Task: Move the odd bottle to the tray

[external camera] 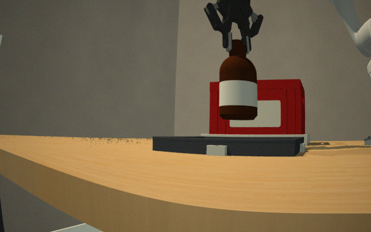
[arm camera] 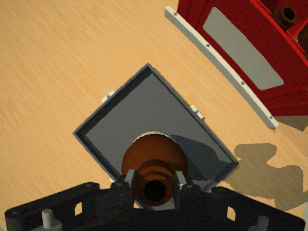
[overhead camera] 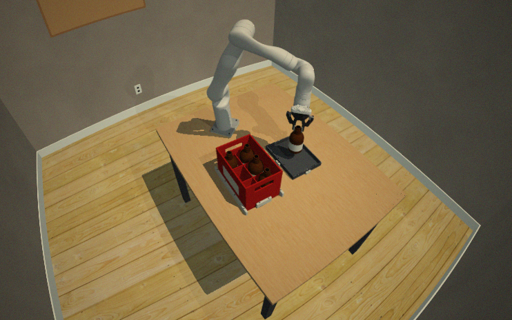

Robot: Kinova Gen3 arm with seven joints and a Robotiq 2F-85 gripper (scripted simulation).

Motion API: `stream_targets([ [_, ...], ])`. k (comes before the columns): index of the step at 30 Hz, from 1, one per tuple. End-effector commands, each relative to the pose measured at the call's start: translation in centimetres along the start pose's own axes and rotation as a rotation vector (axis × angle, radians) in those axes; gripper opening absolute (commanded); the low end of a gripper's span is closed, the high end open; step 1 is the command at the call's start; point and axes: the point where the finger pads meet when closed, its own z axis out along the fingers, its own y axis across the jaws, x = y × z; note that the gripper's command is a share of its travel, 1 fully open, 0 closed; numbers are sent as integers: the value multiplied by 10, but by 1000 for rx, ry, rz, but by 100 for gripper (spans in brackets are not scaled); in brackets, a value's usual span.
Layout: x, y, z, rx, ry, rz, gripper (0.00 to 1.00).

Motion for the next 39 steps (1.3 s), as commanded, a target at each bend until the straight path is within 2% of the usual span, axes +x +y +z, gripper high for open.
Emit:
stream_targets([
  [1, 0, 1, 7, -6, -1, -1, 0],
  [12, 0, 1, 26, -6, -1, -1, 0],
  [39, 0, 1, 33, -6, -1, -1, 0],
])
